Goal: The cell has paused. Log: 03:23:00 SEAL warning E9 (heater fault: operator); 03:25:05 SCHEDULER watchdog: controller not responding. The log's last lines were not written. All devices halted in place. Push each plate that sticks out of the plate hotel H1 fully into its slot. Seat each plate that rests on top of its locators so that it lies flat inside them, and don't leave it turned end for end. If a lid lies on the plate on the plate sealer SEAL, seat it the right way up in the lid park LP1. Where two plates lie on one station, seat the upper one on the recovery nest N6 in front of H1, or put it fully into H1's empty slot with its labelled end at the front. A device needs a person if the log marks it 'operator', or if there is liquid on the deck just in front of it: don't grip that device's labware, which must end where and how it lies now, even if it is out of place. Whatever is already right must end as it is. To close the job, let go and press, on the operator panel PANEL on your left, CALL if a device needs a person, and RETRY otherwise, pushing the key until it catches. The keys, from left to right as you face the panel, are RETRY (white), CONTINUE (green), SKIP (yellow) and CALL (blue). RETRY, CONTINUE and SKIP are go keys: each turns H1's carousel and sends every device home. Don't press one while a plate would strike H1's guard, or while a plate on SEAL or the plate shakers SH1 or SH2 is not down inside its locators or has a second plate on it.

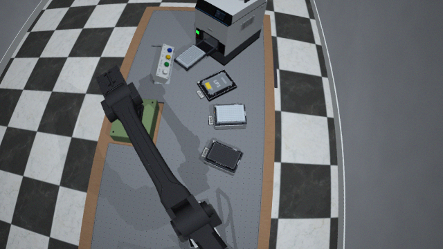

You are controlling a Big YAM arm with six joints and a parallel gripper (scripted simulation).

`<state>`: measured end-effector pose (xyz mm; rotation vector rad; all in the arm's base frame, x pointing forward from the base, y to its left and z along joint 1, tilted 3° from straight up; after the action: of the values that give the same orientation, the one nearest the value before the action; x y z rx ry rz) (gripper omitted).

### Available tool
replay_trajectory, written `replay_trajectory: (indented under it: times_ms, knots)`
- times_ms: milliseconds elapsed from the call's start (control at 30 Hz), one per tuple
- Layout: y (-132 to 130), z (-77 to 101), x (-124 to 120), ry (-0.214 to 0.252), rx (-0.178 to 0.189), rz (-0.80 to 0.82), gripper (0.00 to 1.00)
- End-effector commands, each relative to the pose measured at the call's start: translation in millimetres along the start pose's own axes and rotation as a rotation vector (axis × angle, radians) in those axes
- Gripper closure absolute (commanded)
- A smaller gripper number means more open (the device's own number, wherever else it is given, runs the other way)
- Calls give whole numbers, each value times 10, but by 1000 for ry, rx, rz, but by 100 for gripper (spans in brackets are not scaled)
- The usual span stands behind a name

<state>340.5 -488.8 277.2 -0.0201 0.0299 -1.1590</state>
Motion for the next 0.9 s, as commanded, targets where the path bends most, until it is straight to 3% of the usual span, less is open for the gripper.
replay_trajectory:
  times_ms: [0, 300, 867]
  knots:
    - [76, 194, 85, -27, 4, -64, 16]
    - [51, 193, 90, -27, 7, -265, 16]
    - [51, 193, 90, -27, 7, -265, 16]
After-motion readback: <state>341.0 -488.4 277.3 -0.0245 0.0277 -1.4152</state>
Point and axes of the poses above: the point where the finger pads meet when closed, its own z axis back along the fingers, its own y axis across the jaws, x = y × z, the point moved 3 cm from there along z, back along the fingers, and after that the axes turned 6 degrees about -z, right-handed, at the moved point
